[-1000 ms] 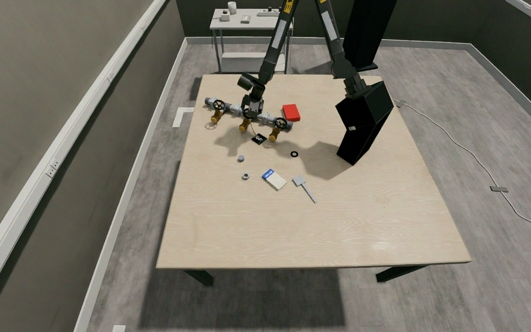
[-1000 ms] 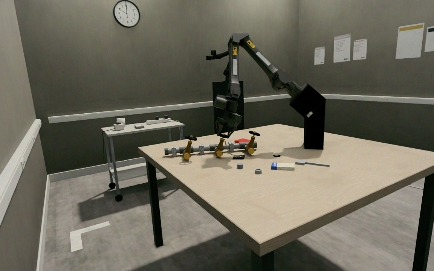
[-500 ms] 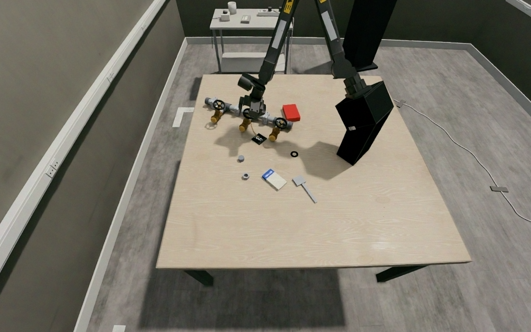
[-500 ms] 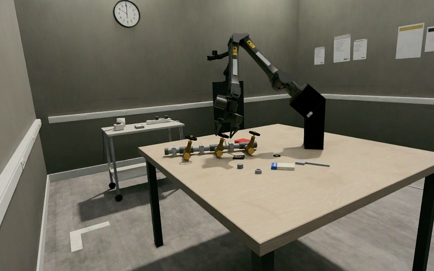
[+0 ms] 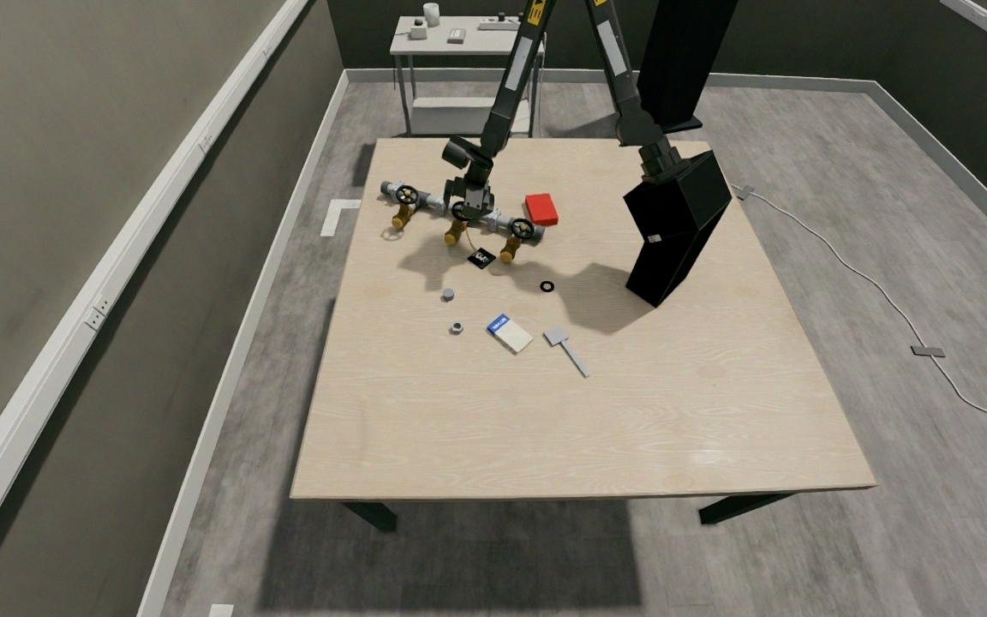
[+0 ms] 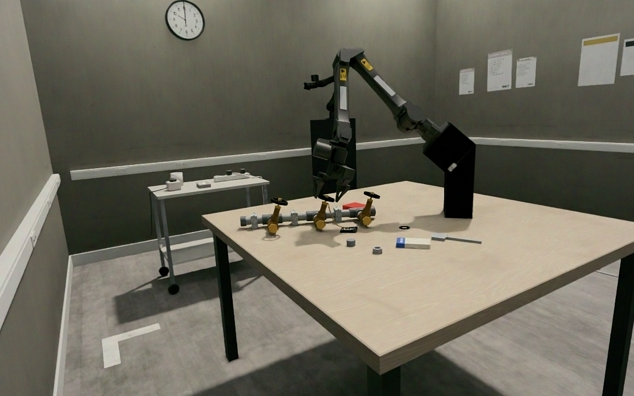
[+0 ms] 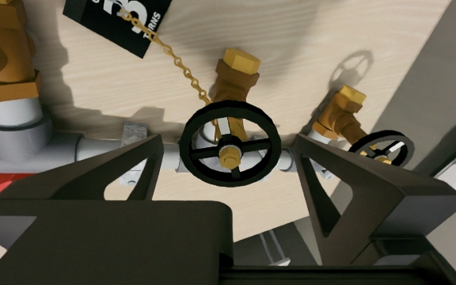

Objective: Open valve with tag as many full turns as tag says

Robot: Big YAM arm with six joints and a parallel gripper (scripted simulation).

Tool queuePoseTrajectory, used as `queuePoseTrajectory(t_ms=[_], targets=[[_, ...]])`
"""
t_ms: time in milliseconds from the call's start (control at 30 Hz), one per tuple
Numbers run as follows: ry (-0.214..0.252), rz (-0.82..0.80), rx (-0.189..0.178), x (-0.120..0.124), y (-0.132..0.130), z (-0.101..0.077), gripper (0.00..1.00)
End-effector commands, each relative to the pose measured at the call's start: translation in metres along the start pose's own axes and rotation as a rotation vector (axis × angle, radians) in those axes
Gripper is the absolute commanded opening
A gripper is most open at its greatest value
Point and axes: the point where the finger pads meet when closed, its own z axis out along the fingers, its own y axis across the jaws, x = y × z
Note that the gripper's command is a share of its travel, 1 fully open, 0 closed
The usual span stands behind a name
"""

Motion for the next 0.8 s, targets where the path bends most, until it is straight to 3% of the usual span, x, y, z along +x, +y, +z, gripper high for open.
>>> queuePoseTrajectory(t_ms=[0,333,533,767], targets=[[0.004,0.040,0.011,0.0025,-0.0038,-0.0001,1.00],[0.003,0.254,0.012,0.0026,-0.0039,-0.0001,1.00],[0.001,0.586,0.001,0.0016,-0.0013,-0.0001,1.00],[-0.001,1.026,0.014,0.0038,-0.0068,0.0004,1.00]])
